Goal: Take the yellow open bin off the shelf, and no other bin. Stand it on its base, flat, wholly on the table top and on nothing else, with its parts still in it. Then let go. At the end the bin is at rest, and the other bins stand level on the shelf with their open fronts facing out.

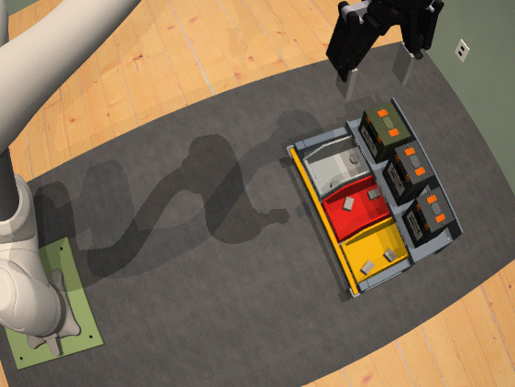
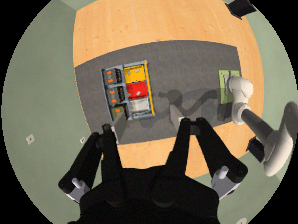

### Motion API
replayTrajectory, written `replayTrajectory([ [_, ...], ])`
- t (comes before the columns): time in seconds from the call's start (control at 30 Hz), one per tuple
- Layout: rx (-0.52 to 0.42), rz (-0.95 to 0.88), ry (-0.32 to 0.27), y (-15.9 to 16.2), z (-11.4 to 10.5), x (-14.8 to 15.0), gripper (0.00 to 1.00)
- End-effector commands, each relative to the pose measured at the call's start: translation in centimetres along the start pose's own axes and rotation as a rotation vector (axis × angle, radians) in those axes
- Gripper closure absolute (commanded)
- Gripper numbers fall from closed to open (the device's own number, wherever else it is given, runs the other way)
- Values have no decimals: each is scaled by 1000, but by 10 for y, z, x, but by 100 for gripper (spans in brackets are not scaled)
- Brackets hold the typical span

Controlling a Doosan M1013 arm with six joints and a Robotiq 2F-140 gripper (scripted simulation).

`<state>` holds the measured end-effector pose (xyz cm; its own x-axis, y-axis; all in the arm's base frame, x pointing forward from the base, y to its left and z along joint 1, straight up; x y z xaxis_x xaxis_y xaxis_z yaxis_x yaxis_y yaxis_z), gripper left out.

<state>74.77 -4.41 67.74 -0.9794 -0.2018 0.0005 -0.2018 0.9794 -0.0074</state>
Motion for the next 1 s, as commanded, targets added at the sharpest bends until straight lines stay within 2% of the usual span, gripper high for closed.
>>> replayTrajectory([
  [0.0,0,0,0,0,0,0,43],
  [0.97,0,0,0,0,0,3,43],
])
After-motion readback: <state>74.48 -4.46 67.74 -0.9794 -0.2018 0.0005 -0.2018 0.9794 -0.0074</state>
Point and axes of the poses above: the point where the finger pads meet when closed, its own z axis out along the fingers, its own x axis across the jaws, y = z × x, the point moved 7 cm from there along -z, back along the fingers, and after that the axes turned 13 degrees about -z, right-handed, at the moved point
